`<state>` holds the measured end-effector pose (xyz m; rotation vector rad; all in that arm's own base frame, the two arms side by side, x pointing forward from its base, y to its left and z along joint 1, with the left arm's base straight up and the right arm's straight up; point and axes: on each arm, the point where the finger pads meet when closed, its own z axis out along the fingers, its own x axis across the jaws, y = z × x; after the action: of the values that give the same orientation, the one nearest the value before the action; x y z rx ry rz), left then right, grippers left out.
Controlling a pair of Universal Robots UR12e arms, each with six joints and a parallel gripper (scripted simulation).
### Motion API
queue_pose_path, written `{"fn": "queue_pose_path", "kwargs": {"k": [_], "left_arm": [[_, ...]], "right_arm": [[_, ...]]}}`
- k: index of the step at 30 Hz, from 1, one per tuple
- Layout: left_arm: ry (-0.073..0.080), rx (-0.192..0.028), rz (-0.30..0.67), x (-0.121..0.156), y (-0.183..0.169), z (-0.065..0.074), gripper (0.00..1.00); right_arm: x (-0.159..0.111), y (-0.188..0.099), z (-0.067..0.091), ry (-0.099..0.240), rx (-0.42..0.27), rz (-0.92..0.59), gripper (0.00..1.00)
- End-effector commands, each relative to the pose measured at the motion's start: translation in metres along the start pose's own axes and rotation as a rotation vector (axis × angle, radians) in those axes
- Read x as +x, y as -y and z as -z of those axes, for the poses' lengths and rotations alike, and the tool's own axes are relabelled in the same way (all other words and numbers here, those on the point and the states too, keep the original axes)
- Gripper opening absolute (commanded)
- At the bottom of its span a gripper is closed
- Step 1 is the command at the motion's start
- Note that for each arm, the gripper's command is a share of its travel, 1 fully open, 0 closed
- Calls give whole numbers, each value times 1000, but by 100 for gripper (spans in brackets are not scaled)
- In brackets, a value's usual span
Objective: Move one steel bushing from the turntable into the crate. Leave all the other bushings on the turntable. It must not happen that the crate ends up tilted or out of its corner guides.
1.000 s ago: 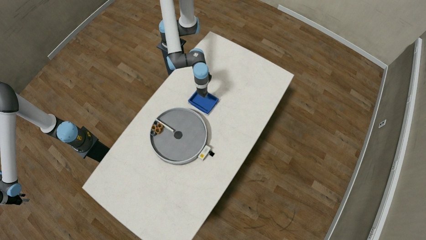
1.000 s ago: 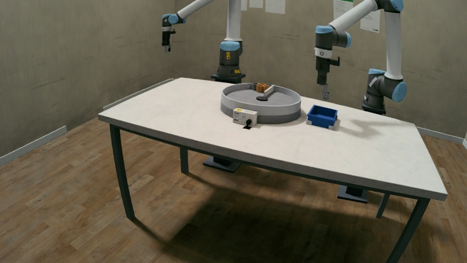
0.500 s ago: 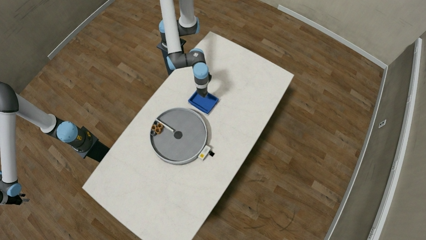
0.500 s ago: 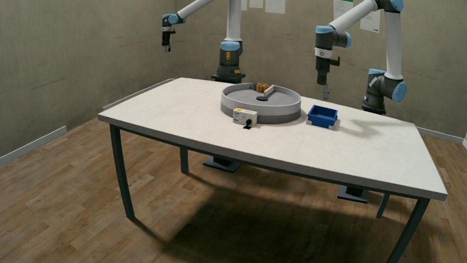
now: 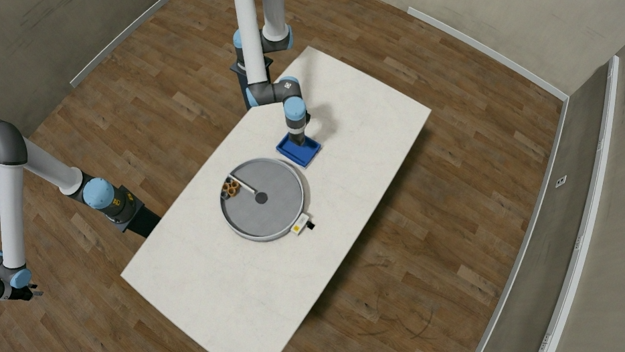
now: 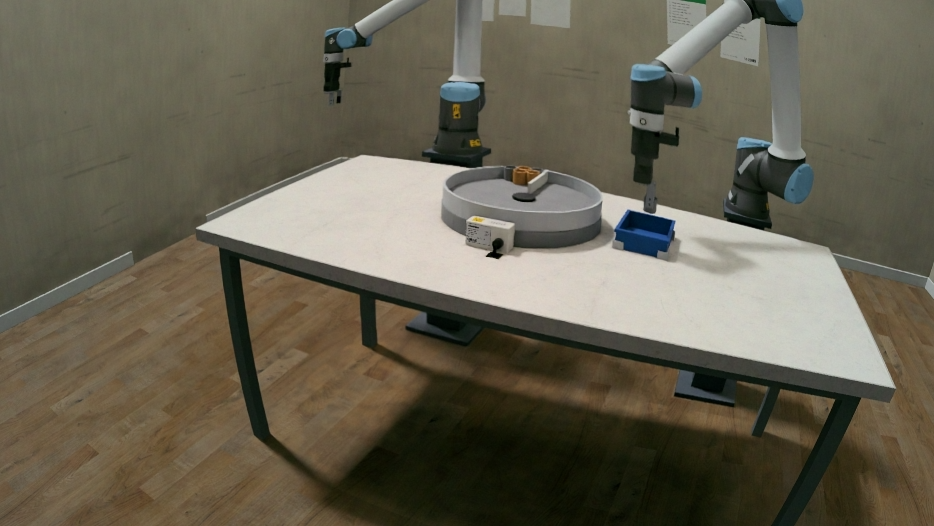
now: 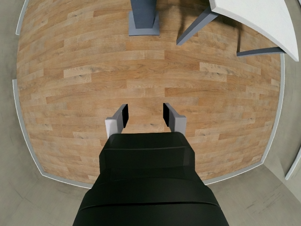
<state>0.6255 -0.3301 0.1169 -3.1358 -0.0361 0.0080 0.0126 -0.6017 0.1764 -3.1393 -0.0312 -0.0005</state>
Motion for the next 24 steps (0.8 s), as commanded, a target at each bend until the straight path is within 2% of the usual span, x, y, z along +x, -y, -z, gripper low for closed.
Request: {"fn": "queue_pose_path", "kwargs": {"k": [1, 6, 12, 24], "left_arm": [[-3, -4, 2, 2, 0, -28, 0], [-3, -4, 2, 2, 0, -30, 0], [-9, -10, 2, 5, -2, -24, 0], [-8, -9, 2, 5, -2, -25, 0]], "right_arm": [[-1, -2, 1, 0, -2, 0, 100], [-1, -2, 1, 0, -2, 0, 100], [-1, -2, 1, 0, -2, 0, 100], [-1, -2, 1, 0, -2, 0, 100]]}}
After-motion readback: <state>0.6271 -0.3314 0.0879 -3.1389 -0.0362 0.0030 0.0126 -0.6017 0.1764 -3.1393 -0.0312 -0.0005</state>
